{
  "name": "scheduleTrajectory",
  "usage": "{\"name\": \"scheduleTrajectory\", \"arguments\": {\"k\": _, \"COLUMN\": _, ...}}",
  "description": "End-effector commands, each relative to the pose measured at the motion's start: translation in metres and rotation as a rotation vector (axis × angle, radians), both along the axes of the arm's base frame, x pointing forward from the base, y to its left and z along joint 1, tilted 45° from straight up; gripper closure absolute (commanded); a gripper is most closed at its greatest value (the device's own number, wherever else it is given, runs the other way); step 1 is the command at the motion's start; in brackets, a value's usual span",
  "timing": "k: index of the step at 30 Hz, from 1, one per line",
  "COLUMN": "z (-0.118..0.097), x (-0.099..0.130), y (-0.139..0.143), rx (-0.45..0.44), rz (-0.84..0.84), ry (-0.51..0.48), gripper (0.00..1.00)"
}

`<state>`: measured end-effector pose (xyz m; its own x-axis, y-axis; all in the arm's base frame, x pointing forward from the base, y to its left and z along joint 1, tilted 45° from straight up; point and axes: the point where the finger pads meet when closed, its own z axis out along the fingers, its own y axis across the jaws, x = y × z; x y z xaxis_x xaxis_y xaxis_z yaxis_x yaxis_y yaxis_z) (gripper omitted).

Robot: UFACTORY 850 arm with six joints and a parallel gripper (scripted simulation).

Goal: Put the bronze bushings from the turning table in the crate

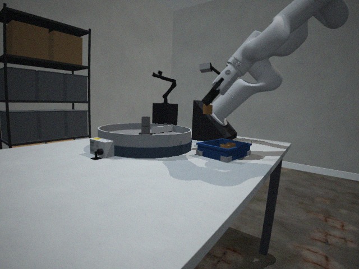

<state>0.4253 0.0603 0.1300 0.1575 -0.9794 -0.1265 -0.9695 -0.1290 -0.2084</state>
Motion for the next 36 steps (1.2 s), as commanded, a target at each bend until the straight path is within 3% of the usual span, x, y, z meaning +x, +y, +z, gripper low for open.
{"name": "scheduleTrajectory", "arguments": {"k": 1, "z": 0.012, "x": 0.008, "y": 0.012, "rx": -0.060, "rz": 0.002, "ry": 0.143, "gripper": 1.00}}
{"name": "scheduleTrajectory", "arguments": {"k": 18, "z": 0.041, "x": 0.026, "y": 0.042, "rx": -0.060, "rz": 0.002, "ry": 0.143, "gripper": 1.00}}
{"name": "scheduleTrajectory", "arguments": {"k": 36, "z": 0.045, "x": 0.028, "y": 0.046, "rx": -0.060, "rz": 0.002, "ry": 0.143, "gripper": 1.00}}
